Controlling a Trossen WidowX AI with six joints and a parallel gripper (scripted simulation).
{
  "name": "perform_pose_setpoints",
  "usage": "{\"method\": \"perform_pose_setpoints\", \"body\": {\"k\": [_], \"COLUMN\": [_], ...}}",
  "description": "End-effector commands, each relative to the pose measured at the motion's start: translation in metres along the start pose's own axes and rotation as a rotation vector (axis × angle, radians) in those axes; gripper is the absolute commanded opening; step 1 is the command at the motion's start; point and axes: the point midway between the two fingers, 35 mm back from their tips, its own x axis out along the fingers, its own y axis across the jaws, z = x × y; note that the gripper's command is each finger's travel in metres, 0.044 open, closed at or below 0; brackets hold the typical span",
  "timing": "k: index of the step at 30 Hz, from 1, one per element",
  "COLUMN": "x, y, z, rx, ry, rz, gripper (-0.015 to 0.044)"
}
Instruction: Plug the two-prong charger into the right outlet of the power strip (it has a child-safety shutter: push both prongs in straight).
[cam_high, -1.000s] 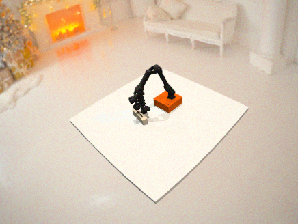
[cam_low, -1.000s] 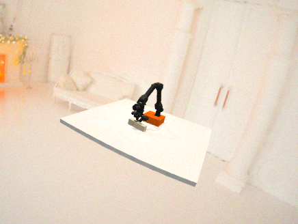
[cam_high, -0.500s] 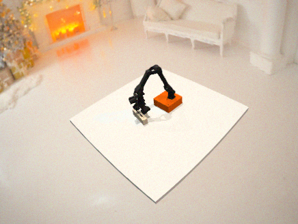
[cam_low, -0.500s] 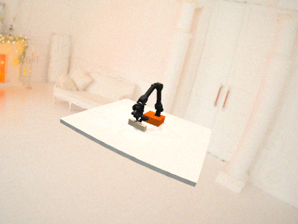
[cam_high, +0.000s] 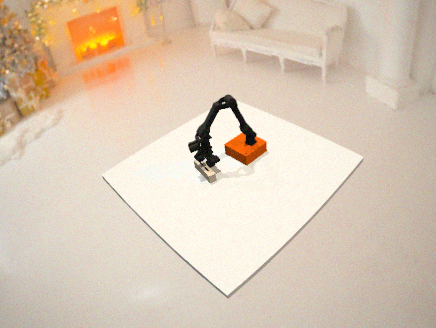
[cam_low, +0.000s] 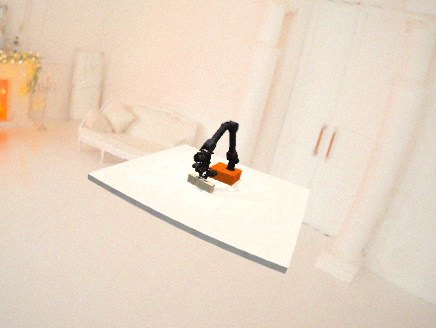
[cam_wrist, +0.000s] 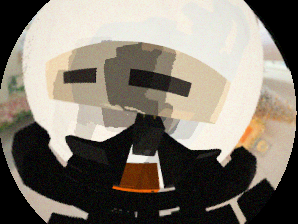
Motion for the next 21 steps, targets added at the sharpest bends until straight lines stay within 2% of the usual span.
{"method": "perform_pose_setpoints", "body": {"k": [1, 21], "x": [-0.002, -0.0018], "y": [0.0006, 0.0006], "z": [0.0029, 0.0061], "rx": [0.004, 0.004], "ry": [-0.009, -0.009], "rz": [0.004, 0.004], "gripper": [0.0, 0.0]}}
